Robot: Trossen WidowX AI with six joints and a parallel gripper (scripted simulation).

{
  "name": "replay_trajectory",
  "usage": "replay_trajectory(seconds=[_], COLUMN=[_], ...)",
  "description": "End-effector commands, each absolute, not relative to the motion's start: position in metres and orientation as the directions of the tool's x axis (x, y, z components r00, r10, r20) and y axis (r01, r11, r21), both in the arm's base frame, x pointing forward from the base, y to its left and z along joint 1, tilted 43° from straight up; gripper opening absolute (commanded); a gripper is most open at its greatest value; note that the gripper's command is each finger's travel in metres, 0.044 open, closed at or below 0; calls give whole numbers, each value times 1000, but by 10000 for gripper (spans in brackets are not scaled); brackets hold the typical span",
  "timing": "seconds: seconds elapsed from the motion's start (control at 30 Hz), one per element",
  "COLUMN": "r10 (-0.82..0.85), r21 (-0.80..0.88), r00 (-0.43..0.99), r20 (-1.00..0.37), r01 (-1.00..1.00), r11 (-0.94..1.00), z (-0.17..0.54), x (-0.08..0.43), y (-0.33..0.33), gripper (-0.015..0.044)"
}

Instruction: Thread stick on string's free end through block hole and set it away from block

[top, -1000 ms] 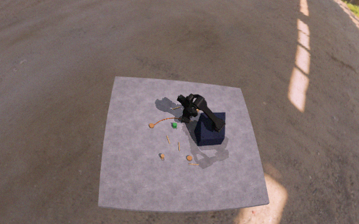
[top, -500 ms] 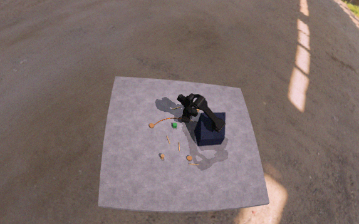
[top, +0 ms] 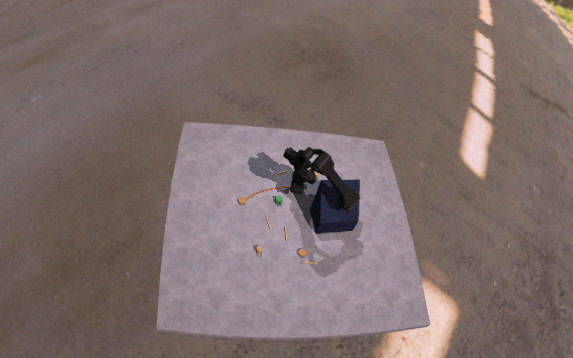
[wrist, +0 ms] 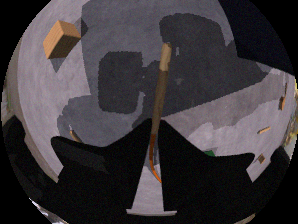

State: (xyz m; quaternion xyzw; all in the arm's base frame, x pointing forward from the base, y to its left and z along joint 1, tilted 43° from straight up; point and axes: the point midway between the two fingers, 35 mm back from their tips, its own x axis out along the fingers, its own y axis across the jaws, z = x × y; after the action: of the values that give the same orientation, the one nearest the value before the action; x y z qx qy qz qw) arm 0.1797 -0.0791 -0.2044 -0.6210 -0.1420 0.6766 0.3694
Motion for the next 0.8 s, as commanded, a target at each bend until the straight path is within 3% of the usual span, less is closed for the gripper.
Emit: replay_trajectory(seconds=[0.0,0.77], r10=[672,672], r21=[-648,-648], r00=[45,44], r20=[-739,-739], r01=[-321,-321], r11=[-691,-691], z=[-200,-178], x=[179,176], y=[-85,-104], gripper=[0,0])
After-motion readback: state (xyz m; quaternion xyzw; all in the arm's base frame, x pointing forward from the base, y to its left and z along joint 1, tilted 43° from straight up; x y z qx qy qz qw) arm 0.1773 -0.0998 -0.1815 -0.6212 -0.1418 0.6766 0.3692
